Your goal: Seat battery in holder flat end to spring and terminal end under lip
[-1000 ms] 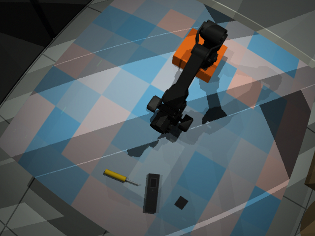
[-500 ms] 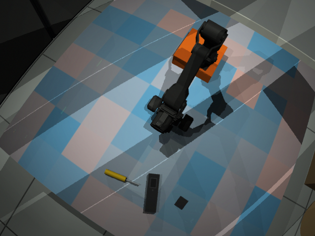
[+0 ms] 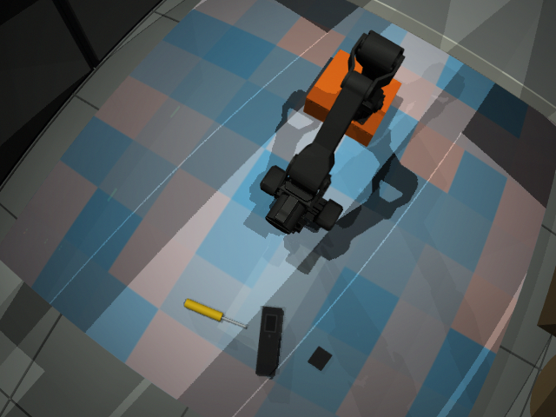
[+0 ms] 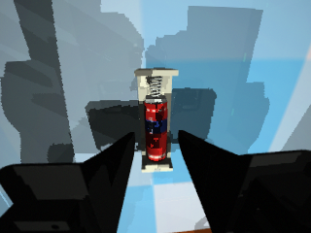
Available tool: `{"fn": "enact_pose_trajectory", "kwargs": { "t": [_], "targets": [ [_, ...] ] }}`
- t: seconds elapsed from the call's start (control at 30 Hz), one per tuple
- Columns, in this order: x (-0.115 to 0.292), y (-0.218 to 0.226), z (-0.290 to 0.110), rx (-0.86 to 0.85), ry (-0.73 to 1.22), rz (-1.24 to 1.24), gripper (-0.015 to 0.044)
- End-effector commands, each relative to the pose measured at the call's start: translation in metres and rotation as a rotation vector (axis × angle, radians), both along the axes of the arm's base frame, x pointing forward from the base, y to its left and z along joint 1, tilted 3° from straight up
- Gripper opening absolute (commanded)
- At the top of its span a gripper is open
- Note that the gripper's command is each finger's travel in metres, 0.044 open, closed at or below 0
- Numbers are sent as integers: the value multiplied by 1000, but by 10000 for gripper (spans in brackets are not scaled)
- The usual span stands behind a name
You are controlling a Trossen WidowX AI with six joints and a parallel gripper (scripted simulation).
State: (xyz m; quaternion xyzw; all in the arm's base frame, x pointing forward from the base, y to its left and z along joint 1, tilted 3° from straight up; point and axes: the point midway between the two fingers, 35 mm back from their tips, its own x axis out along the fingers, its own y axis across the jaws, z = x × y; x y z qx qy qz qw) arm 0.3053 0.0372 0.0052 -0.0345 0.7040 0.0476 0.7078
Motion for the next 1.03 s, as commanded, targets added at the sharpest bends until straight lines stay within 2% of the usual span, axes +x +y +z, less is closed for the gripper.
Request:
{"fn": "enact_pose_trajectory", "kwargs": {
  "t": [0.0,0.13,0.23,1.0],
  "targets": [
    [2,-1,23,0,-6,1,273],
    [-2,-2,66,1,-6,1,378],
    [-3,-2,73,1,-6,1,440],
    [-2,-2,73,1,-6,1,440]
  ]
}}
